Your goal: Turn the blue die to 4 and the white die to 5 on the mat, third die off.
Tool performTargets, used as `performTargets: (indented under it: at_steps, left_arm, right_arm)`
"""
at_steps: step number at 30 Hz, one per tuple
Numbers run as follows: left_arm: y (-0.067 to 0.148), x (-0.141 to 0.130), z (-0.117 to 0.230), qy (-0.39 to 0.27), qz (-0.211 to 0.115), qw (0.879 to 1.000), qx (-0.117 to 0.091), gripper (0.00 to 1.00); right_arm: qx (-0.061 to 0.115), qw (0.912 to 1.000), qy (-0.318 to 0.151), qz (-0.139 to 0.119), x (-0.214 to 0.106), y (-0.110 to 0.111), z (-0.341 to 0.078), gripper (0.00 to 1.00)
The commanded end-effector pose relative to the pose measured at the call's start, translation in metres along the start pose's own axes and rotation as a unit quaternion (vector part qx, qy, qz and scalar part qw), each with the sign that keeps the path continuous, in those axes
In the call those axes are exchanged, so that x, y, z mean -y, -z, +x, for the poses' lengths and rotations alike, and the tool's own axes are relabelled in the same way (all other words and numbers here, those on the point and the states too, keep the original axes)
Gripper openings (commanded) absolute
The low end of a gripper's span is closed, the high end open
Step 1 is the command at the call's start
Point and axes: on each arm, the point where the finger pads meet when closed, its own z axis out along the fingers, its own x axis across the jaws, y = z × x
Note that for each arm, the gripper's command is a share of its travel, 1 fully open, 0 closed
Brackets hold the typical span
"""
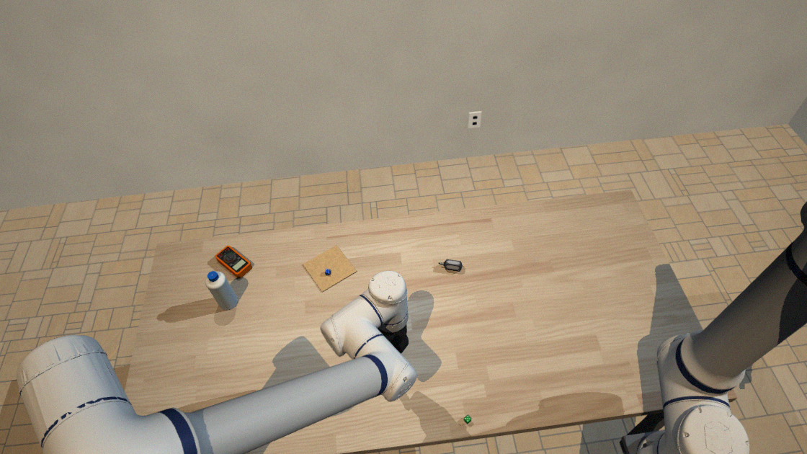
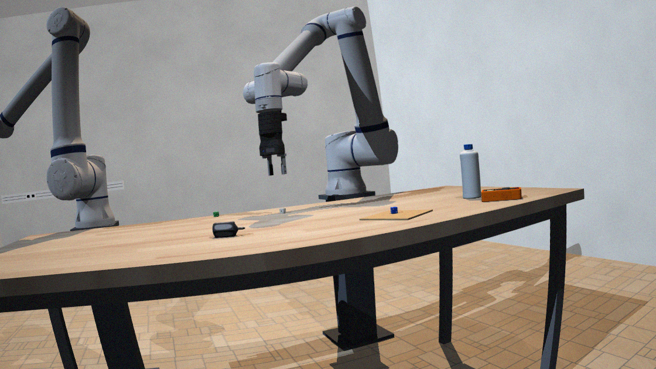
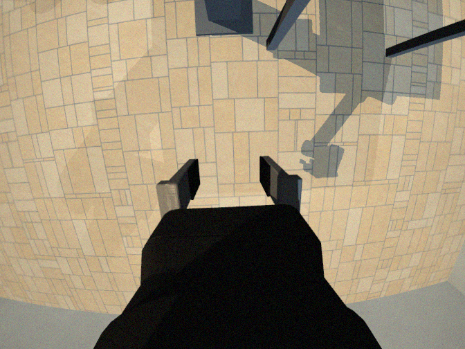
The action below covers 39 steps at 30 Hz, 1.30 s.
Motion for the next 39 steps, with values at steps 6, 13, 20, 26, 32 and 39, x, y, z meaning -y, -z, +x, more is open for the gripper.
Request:
performTargets:
  at_steps: [6, 13, 20, 26, 32, 39]
  left_arm:
    - [0.001, -0.001, 0.000, 0.000, 0.000, 1.000, 0.000, 1.00]
    - [-0.044, 0.012, 0.000, 0.002, 0.000, 1.000, 0.000, 1.00]
    - [-0.047, 0.013, 0.000, 0.003, 0.000, 1.000, 0.000, 0.64]
    - [-0.047, 0.013, 0.000, 0.003, 0.000, 1.000, 0.000, 0.64]
    - [-0.047, 0.013, 0.000, 0.003, 0.000, 1.000, 0.000, 0.64]
    - [-0.047, 0.013, 0.000, 0.003, 0.000, 1.000, 0.000, 0.64]
  right_arm:
    - [0.000, 1.0000, 0.000, -0.001, -0.001, 0.001, 0.000, 1.00]
    - [0.000, 1.0000, 0.000, -0.001, -0.001, 0.001, 0.000, 1.00]
    - [0.000, 1.0000, 0.000, -0.001, -0.001, 0.001, 0.000, 1.00]
    - [0.000, 1.0000, 0.000, -0.001, -0.001, 0.001, 0.000, 1.00]
    - [0.000, 1.0000, 0.000, -0.001, -0.001, 0.001, 0.000, 1.00]
    - [0.000, 1.0000, 0.000, -0.001, -0.001, 0.001, 0.000, 1.00]
